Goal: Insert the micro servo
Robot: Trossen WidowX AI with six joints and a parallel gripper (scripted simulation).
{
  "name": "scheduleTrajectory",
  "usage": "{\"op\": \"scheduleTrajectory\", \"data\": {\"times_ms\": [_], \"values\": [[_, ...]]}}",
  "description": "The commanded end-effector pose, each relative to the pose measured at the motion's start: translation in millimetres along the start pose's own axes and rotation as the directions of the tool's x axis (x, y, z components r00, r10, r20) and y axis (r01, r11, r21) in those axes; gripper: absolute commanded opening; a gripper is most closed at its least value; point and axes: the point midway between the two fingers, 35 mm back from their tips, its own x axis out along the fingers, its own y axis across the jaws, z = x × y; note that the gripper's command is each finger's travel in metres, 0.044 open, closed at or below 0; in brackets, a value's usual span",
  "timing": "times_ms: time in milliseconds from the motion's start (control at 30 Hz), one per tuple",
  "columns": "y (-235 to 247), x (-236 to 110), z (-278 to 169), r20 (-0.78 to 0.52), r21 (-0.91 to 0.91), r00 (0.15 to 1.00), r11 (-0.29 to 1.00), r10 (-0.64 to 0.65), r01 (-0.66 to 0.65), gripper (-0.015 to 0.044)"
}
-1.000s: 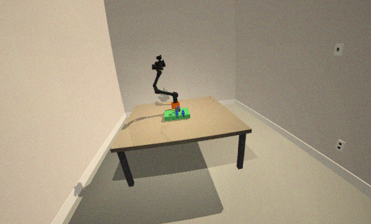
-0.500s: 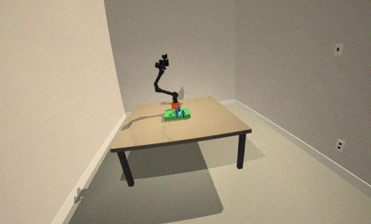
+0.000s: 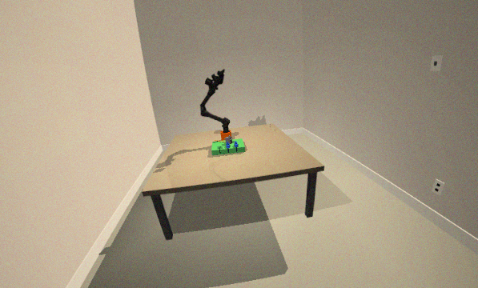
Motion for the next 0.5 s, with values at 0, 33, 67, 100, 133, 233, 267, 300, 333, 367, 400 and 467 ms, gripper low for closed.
{"op": "scheduleTrajectory", "data": {"times_ms": [0, 33, 67, 100, 133, 233, 267, 300, 333, 367, 400, 467], "values": [[-10.8, 7.6, -30.3, -0.089, 0.086, 0.995, 0.995, -0.047, 0.055, 0.0440], [-13.1, 8.8, -36.9, -0.110, 0.106, 0.992, 0.992, -0.057, 0.068, 0.0440], [-15.4, 9.7, -43.3, -0.129, 0.123, 0.989, 0.989, -0.067, 0.083, 0.0440], [-17.7, 10.6, -49.9, -0.149, 0.142, 0.986, 0.985, -0.077, 0.098, 0.0440], [-20.0, 11.2, -56.2, -0.168, 0.158, 0.982, 0.981, -0.086, 0.113, 0.0440], [-27.3, 12.3, -76.0, -0.228, 0.211, 0.967, 0.963, -0.116, 0.165, 0.0440], [-29.1, 12.4, -77.0, -0.228, 0.215, 0.965, 0.961, -0.126, 0.176, 0.0440], [-30.3, 12.4, -79.8, -0.236, 0.222, 0.963, 0.957, -0.131, 0.185, 0.0440], [-32.1, 12.3, -83.4, -0.247, 0.223, 0.959, 0.955, -0.139, 0.196, 0.0440], [-33.3, 12.2, -86.7, -0.256, 0.230, 0.956, 0.951, -0.144, 0.205, 0.0440], [-34.9, 12.1, -90.7, -0.269, 0.239, 0.951, 0.946, -0.150, 0.217, 0.0440], [-39.3, 11.4, -101.8, -0.302, 0.264, 0.939, 0.931, -0.167, 0.250, 0.0440]]}}
